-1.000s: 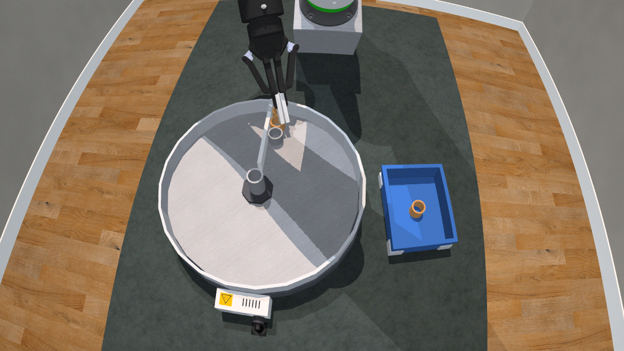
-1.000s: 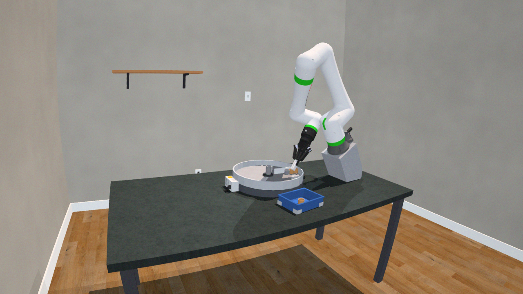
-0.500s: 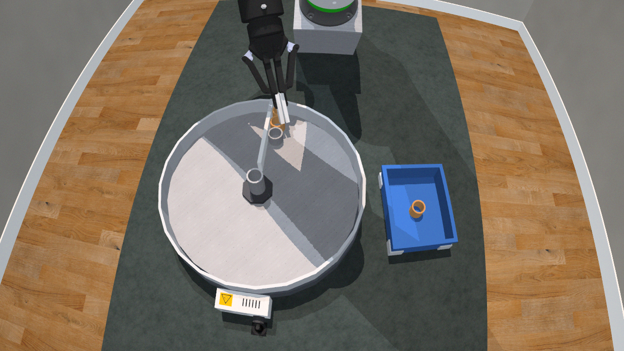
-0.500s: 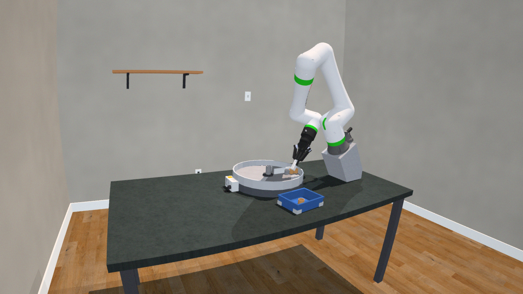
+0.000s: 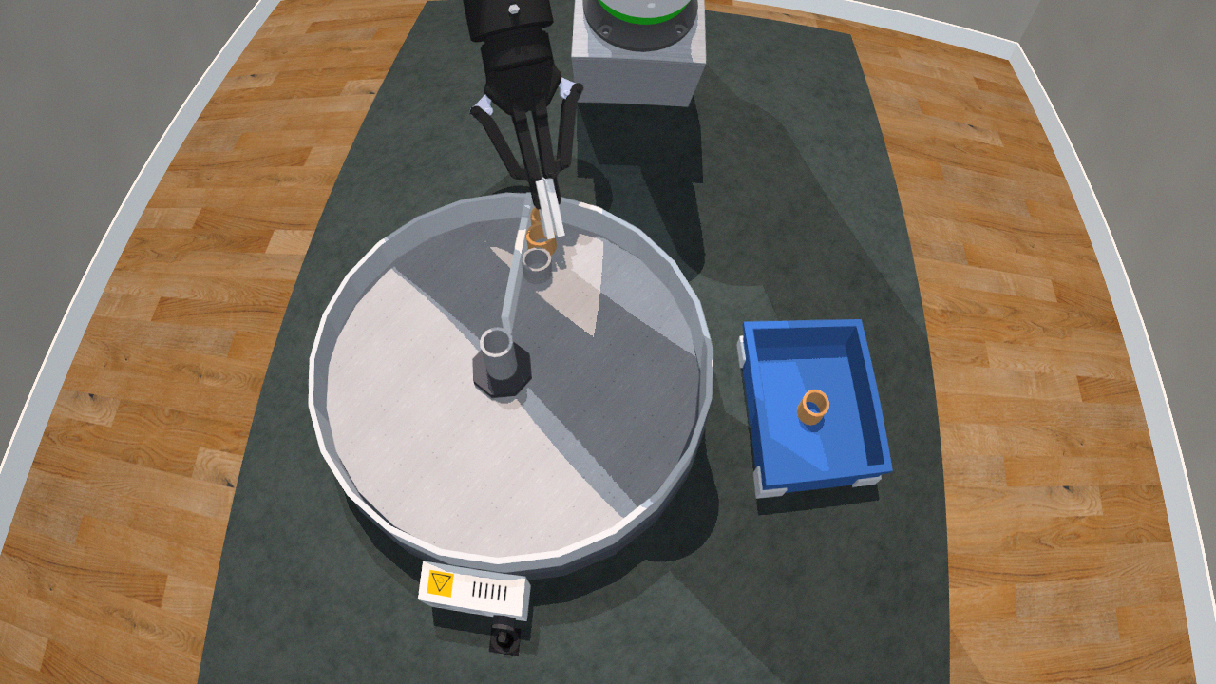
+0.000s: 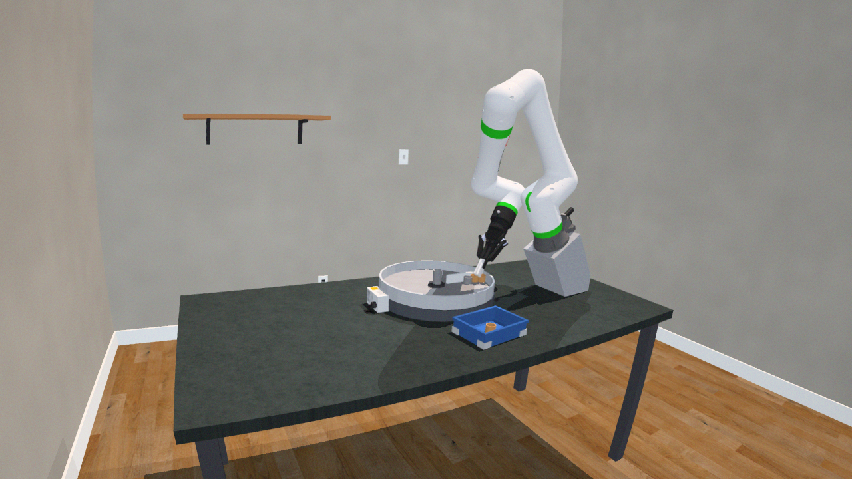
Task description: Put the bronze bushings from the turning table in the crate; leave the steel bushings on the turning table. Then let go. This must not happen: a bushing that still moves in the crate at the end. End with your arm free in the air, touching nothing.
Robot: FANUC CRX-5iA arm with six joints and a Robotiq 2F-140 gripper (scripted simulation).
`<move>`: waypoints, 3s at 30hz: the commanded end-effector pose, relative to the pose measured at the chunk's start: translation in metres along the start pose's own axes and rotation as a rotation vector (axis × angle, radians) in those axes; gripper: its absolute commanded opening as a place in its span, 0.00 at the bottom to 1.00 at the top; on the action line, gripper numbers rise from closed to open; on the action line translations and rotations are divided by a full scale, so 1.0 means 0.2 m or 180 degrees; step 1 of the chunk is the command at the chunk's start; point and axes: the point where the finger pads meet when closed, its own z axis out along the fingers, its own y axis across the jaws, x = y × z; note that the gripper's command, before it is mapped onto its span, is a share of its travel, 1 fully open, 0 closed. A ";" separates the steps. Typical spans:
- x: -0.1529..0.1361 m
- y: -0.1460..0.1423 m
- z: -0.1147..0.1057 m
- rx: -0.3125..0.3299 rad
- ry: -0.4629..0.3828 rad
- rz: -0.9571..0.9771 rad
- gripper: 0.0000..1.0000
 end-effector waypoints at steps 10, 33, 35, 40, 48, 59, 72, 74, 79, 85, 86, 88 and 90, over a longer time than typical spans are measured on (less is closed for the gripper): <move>0.11 0.00 -0.13 -0.0005 -0.0003 0.0000 0.00; 0.27 0.00 -0.32 -0.0005 -0.0003 0.0000 0.00; 0.27 0.00 -0.32 -0.0005 -0.0003 0.0000 0.00; 0.27 0.00 -0.32 -0.0005 -0.0003 0.0000 0.00; 0.27 0.00 -0.32 -0.0005 -0.0003 0.0000 0.00; 0.27 0.00 -0.32 -0.0005 -0.0003 0.0000 0.00; 0.27 -0.01 -0.32 0.0007 -0.0004 -0.0014 0.00; 0.28 -0.01 -0.32 0.0019 -0.0005 -0.0028 0.00; 0.30 -0.04 -0.30 0.0079 -0.0008 -0.0098 0.00; 0.34 -0.10 -0.26 0.0215 -0.0009 -0.0260 0.00; 0.35 -0.12 -0.25 0.0244 -0.0009 -0.0296 0.00; 0.35 -0.12 -0.25 0.0244 -0.0009 -0.0296 0.00; 0.37 -0.15 -0.23 0.0308 -0.0008 -0.0373 0.00</move>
